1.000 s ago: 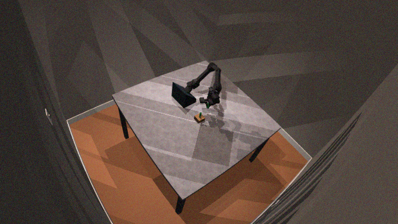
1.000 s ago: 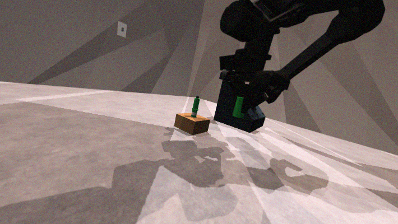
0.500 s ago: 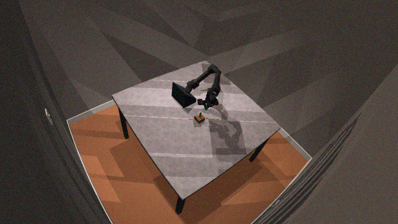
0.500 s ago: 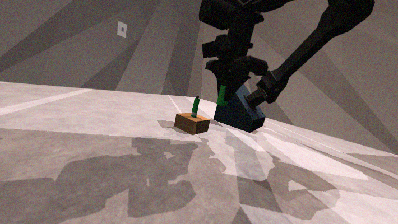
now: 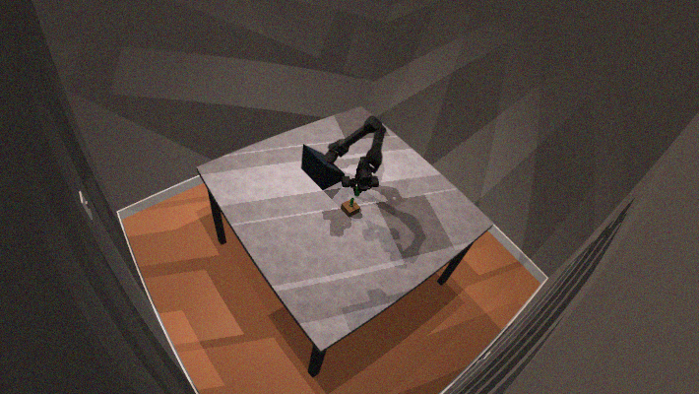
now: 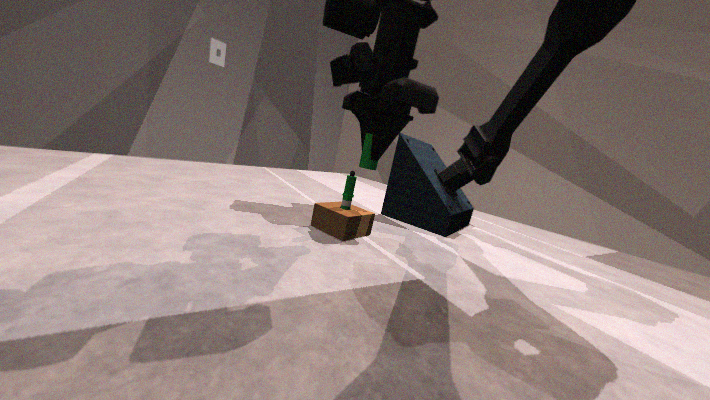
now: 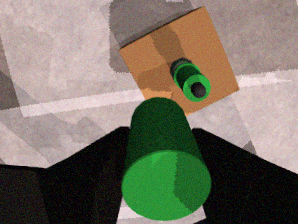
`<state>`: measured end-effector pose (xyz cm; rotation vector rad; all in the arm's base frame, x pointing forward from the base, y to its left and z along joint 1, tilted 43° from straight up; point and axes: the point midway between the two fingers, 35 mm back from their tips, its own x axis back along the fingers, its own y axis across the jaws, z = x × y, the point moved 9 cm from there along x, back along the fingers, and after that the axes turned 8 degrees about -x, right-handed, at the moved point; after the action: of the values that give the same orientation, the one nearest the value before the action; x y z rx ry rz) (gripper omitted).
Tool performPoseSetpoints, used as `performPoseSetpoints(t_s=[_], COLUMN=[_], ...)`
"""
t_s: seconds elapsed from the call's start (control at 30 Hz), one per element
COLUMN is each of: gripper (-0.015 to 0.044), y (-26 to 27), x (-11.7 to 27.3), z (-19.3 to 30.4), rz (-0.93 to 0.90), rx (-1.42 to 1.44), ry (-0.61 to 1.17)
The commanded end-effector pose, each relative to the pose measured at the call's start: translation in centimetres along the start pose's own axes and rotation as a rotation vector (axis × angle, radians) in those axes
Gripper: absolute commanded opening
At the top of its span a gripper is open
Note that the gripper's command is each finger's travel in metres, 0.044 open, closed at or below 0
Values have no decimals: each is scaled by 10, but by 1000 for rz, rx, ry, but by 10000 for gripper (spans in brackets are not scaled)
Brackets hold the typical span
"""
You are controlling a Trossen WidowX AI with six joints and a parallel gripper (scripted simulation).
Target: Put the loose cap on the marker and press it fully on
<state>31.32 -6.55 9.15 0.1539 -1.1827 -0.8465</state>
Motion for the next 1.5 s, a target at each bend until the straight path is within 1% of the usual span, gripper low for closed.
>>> performPoseSetpoints(t_s=[0.0, 0.2, 0.53, 1.47], gripper=[0, 0, 0, 0], y=[-11, -20, -20, -20], x=[5, 9, 0, -45], z=[-10, -17, -17, -17], rz=[0, -2, -3, -4], rx=[4, 4, 4, 5], ry=[3, 6, 6, 6])
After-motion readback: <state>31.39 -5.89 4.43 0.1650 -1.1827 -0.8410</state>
